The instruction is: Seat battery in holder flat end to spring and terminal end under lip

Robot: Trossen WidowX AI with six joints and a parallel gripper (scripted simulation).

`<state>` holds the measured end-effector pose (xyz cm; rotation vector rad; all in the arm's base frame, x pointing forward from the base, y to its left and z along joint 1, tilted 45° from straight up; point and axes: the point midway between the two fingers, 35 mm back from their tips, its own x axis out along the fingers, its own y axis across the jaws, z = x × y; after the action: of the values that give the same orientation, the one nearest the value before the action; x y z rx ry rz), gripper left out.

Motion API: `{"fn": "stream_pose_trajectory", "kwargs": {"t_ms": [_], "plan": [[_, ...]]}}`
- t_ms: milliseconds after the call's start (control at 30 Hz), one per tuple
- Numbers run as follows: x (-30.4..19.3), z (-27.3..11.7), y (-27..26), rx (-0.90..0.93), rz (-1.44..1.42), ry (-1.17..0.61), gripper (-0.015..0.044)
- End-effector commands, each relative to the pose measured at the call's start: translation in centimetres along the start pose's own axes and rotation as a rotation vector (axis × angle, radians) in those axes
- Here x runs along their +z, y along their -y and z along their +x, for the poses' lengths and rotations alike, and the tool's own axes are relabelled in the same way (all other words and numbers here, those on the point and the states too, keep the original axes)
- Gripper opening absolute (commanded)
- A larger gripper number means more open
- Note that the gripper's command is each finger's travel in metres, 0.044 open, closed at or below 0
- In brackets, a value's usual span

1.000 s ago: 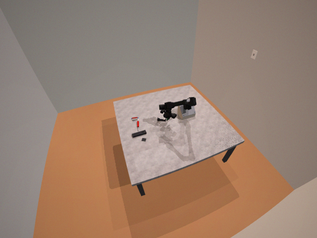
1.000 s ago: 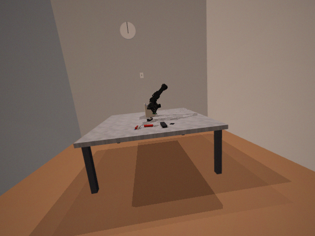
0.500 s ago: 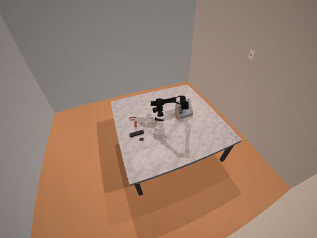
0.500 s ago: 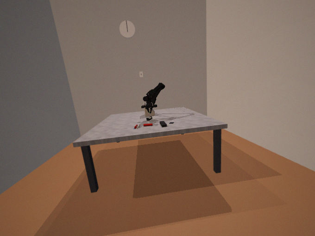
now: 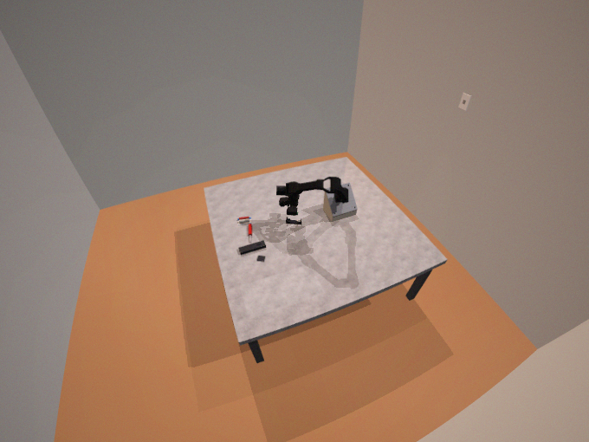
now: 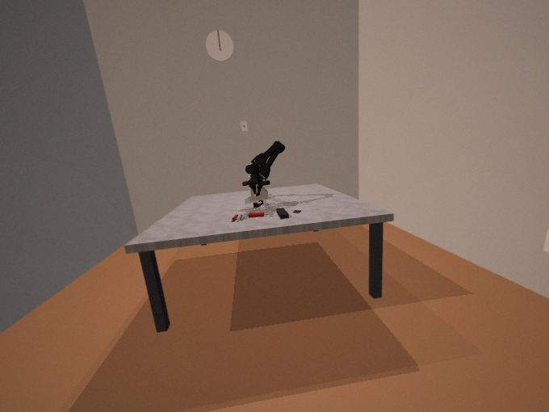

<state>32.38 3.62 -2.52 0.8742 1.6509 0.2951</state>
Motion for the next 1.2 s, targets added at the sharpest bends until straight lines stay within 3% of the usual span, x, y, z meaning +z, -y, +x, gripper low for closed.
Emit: {"fn": "stream_pose_trajectory", "kwargs": {"t_ms": [0, 1167], "plan": [[0.0, 0.8, 0.1, -0.009, 0.003, 0.034, 0.0060], [-0.1, 4.4, 0.0, -0.031, 0.000, 0.315, 0.0060]]}}
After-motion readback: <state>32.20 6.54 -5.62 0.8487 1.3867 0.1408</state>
